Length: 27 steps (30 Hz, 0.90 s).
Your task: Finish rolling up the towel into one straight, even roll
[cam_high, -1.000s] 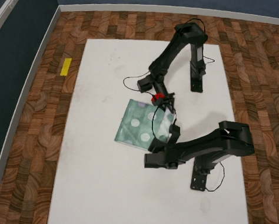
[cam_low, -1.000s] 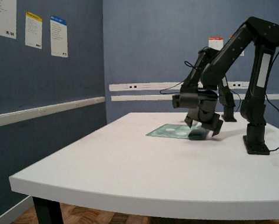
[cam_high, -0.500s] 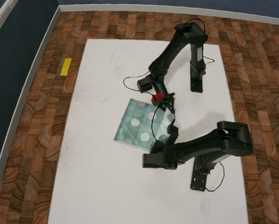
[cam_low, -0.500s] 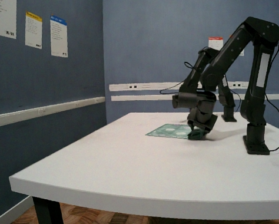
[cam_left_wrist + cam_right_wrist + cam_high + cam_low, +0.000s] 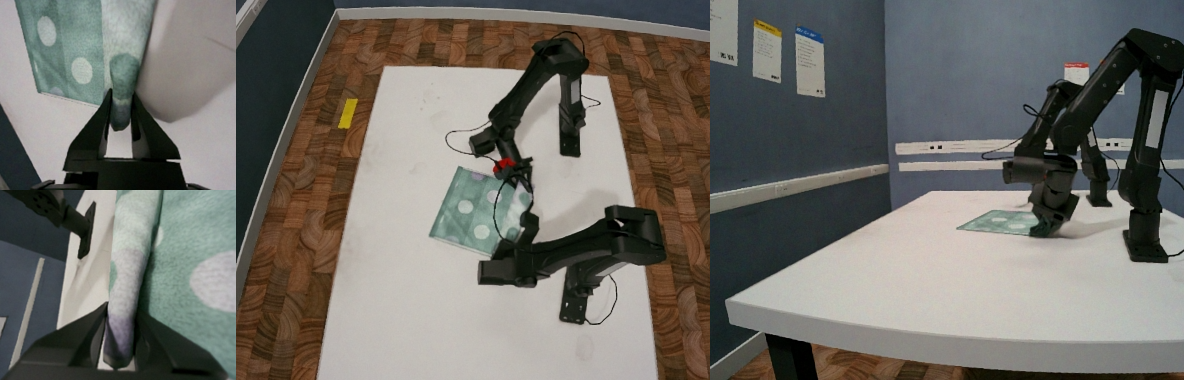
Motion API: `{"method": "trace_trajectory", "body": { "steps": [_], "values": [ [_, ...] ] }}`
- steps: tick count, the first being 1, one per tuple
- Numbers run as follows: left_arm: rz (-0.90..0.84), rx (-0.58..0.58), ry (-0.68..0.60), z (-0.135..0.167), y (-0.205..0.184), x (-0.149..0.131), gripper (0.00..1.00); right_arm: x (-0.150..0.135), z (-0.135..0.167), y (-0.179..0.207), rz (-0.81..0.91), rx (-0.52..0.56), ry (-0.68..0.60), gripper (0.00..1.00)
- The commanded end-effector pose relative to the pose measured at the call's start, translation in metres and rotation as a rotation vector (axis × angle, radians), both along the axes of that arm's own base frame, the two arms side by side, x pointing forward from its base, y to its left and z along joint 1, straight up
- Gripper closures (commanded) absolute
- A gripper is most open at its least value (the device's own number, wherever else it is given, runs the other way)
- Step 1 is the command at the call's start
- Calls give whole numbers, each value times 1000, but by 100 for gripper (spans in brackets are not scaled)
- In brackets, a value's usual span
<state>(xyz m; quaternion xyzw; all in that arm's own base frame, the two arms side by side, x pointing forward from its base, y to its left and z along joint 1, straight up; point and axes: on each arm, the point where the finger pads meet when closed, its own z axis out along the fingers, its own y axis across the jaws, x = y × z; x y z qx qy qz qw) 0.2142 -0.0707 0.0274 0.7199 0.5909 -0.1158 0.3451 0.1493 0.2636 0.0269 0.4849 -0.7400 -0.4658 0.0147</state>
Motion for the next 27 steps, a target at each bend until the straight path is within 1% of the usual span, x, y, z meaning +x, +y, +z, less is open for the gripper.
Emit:
{"method": "trace_trajectory", "body": {
  "steps": [1, 7, 13, 15, 24, 27],
  "values": [
    [0, -31, 21, -2, -6, -5, 74, 6, 7, 5, -4, 34, 1, 71],
    [0, -31, 21, -2, -6, -5, 76, 6, 7, 5, -4, 34, 1, 71],
    [0, -31, 21, -2, -6, -5, 76, 6, 11, 5, -4, 34, 1, 48],
    [0, -31, 21, -2, -6, -5, 76, 6, 11, 5, -4, 34, 1, 48],
    [0, -31, 21, -2, -6, -5, 76, 6, 19, 5, -4, 34, 1, 15],
    [0, -30, 31, -2, -6, -5, 76, 9, 21, 1, -4, 34, 1, 15]
  ]
}}
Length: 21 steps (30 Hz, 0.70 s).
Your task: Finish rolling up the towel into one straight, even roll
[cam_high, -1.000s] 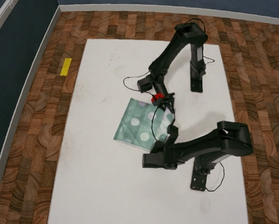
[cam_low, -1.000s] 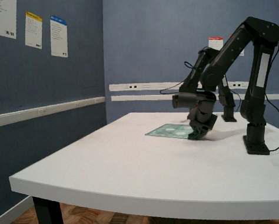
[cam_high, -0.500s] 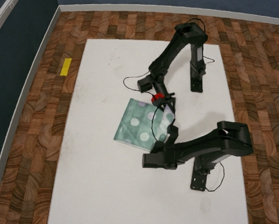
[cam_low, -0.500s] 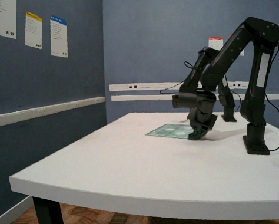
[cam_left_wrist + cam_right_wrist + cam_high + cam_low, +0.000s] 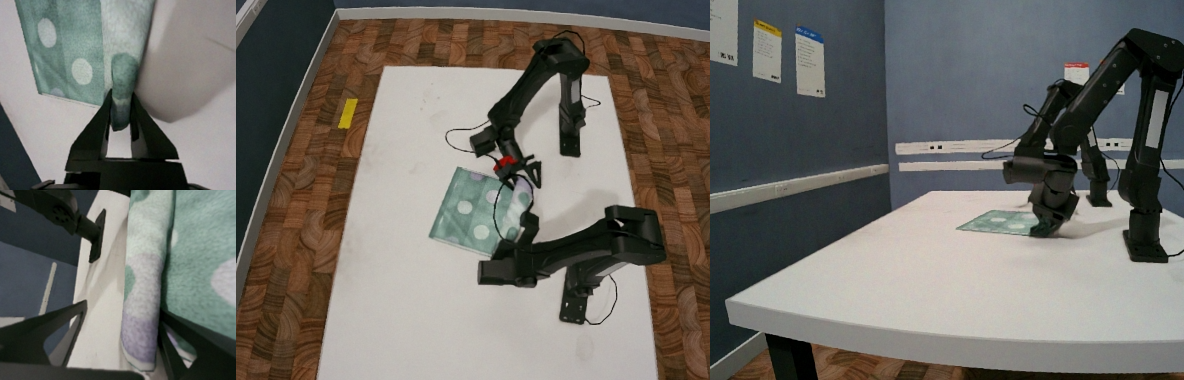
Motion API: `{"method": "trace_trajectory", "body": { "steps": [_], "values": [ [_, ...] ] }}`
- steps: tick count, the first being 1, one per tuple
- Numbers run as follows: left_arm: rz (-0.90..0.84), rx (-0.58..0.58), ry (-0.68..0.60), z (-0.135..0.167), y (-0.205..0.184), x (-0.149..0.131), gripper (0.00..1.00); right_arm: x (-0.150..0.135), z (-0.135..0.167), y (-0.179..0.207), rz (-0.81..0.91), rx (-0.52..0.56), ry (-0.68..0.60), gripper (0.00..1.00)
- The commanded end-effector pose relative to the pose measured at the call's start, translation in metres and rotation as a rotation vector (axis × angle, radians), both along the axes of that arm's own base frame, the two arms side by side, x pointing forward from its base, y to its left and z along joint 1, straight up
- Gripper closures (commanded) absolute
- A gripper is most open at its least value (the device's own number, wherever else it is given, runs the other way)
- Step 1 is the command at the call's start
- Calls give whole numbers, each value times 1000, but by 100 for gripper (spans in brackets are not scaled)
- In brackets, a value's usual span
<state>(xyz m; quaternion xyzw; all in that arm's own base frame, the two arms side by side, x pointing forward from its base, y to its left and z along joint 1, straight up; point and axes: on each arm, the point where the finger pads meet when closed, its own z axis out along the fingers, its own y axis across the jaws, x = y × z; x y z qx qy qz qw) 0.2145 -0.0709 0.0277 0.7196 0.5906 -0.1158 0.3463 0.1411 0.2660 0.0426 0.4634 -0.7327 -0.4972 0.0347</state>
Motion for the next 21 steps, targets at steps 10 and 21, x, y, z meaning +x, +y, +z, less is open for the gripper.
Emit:
{"method": "trace_trajectory", "body": {
  "steps": [10, 21],
  "values": [
    [2, -18, 144, -1, -6, -5, 76, 36, 28, -30, 2, 1, -80, 15],
    [6, 5, 402, 2, -6, -5, 76, 47, 41, -45, 0, -3, -106, 14]
  ]
}}
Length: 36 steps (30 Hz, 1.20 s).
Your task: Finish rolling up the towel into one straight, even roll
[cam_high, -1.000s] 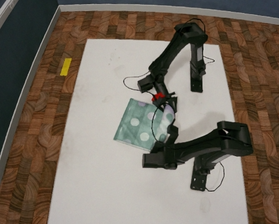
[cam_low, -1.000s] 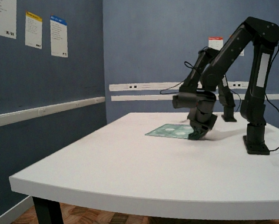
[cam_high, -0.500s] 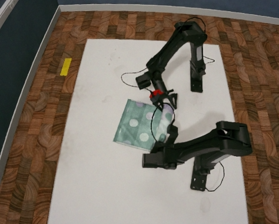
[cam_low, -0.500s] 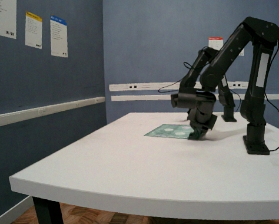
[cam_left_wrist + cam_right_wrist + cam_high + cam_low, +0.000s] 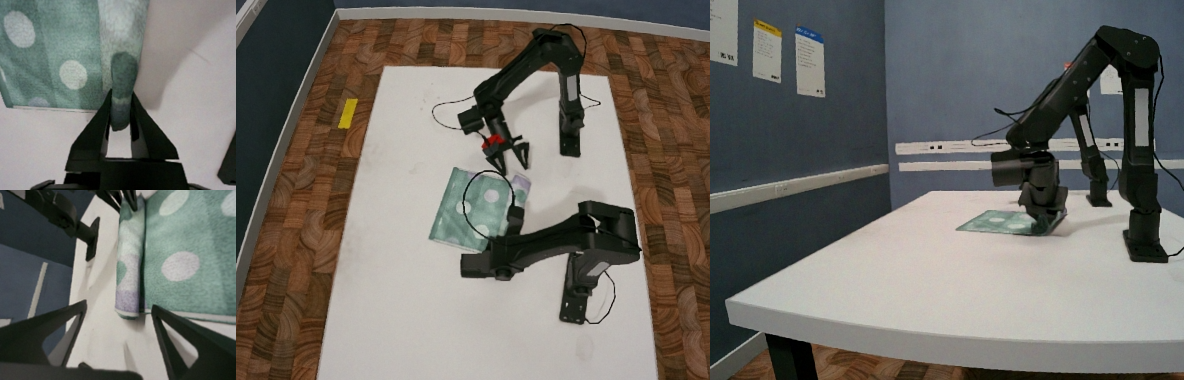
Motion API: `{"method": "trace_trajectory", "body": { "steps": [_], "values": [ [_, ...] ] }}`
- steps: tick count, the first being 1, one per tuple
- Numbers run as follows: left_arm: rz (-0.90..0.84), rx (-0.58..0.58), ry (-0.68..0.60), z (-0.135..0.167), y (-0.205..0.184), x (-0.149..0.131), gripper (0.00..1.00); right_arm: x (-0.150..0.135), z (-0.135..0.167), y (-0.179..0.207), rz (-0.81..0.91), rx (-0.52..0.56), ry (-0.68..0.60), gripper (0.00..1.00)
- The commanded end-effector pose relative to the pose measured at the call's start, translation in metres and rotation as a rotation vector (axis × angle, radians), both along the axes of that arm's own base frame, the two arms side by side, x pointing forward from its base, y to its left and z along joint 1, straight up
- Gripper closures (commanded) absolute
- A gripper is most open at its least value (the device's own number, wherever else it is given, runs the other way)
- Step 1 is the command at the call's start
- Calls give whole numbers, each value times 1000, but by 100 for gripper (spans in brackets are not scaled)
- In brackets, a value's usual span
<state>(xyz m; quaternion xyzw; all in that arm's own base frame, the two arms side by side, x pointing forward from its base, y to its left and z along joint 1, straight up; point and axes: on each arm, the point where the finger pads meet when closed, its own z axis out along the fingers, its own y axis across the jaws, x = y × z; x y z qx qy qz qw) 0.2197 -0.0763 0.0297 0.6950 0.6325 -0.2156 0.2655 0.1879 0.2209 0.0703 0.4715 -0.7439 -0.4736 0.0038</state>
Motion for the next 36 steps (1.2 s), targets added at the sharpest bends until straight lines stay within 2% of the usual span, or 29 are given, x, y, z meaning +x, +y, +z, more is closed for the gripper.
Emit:
{"method": "trace_trajectory", "body": {
  "steps": [1, 7, 16, 18, 23, 28, 31, 36],
  "values": [
    [2, 14, 128, 0, 0, -11, 76, 0, 13, 0, 28, 12, -30, 14],
    [1, 31, 313, 2, 0, -11, 76, -6, 15, 7, 13, -20, -208, 11],
    [1, 56, 585, 5, 0, -11, 76, -20, 19, 24, -23, -98, -639, 8],
    [1, 56, 585, 5, 0, -11, 76, -20, 19, 24, -23, -98, -639, 8],
    [1, 67, 713, 6, 0, -11, 76, -28, 21, 33, -43, -141, -876, 6],
    [1, 76, 811, 7, 0, -11, 76, -34, 22, 40, -56, -171, -1048, 4],
    [0, 80, 851, 8, 0, -11, 76, -36, 23, 43, -64, -183, -1109, 3],
    [0, 80, 860, 7, 0, -11, 76, -36, 23, 43, -62, -184, -1121, 2]
  ]
}}
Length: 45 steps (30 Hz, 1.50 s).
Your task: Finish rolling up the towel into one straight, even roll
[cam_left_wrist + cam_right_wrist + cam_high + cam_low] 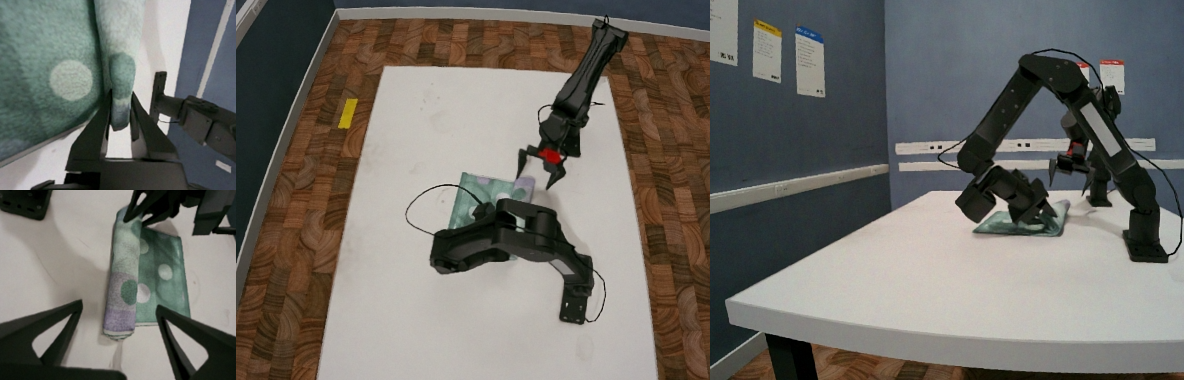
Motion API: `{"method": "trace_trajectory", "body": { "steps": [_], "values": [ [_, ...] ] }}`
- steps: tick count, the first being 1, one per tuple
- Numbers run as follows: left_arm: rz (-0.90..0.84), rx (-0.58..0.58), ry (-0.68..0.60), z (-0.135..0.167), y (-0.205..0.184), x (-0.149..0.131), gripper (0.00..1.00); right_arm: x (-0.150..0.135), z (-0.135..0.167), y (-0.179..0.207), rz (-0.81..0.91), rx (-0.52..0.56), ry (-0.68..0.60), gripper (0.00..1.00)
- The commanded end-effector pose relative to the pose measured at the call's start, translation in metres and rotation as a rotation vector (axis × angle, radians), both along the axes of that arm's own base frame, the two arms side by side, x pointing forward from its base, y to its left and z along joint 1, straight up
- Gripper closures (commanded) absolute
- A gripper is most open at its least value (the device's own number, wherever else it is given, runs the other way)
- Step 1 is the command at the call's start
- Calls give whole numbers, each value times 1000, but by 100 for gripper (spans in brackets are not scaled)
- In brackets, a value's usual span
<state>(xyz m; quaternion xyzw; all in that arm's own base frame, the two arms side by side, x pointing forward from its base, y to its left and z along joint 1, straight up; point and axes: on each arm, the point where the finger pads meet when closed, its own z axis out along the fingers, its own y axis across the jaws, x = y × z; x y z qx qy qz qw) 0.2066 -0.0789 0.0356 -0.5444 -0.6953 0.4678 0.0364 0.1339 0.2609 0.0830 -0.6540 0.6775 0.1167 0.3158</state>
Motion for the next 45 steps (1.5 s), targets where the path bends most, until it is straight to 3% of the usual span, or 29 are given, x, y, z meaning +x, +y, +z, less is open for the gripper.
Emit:
{"method": "trace_trajectory", "body": {
  "steps": [1, 10, 27, 36, 45],
  "values": [
    [-25, 22, 4, 0, 2, 2, 76, 19, 11, 2, -70, 36, -99, 2],
    [-25, 22, 4, -10, 2, 2, 76, 25, 10, -5, -1, 39, -97, 2],
    [-25, 22, 4, -10, 2, 2, 76, 20, -51, -4, -2, 39, -97, 2],
    [-25, 22, 4, -10, 2, 2, 76, 26, -45, 8, -2, 39, -97, 2],
    [-25, 22, 4, -10, 2, 2, 76, 26, -45, 8, -2, 39, -97, 40]
  ]
}}
